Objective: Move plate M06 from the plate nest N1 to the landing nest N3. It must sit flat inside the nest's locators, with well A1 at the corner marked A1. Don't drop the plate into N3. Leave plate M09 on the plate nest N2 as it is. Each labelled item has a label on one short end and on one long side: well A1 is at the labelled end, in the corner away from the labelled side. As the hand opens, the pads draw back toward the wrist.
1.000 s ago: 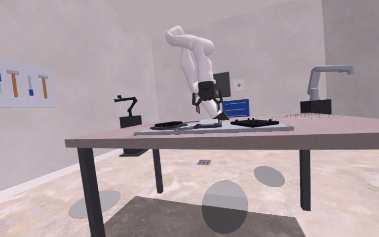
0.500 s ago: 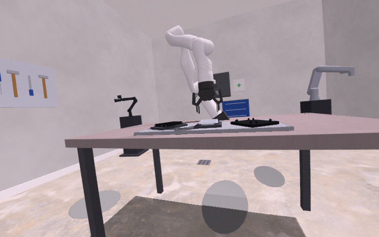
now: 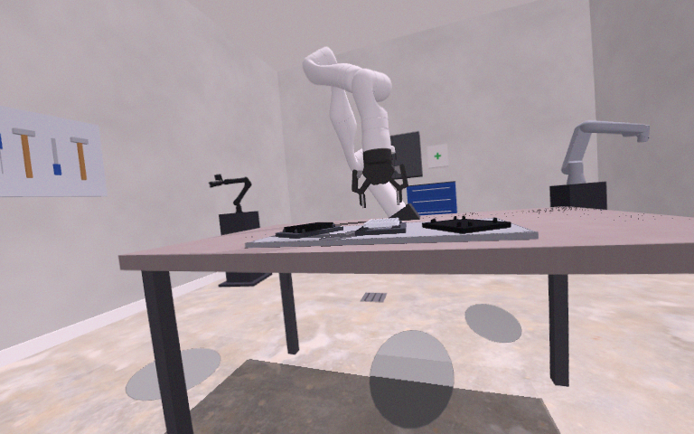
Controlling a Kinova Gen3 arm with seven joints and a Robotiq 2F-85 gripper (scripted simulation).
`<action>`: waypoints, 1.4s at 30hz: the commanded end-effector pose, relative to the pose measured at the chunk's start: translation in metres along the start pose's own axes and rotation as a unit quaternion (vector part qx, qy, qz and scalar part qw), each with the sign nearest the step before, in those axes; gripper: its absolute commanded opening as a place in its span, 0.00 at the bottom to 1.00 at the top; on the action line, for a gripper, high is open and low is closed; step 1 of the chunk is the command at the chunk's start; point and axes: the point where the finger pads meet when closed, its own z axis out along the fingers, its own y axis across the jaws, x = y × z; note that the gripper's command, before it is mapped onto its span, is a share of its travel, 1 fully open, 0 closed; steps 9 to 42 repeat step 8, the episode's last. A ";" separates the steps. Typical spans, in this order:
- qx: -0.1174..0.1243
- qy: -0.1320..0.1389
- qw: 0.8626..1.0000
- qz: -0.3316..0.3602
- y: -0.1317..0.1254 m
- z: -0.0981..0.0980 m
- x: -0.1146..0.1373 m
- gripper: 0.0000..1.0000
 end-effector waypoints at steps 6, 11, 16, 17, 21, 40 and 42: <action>-0.001 -0.003 1.000 -0.003 0.003 -0.004 -0.001 1.00; -0.001 -0.003 1.000 -0.003 0.003 -0.004 -0.001 1.00; -0.001 -0.003 1.000 -0.003 0.003 -0.004 -0.001 1.00; -0.001 -0.003 1.000 -0.003 0.003 -0.004 -0.001 1.00; -0.001 -0.003 1.000 -0.003 0.003 -0.004 -0.001 1.00; -0.001 -0.003 1.000 -0.003 0.003 -0.004 -0.001 1.00; -0.001 -0.003 1.000 -0.003 0.003 -0.004 -0.001 1.00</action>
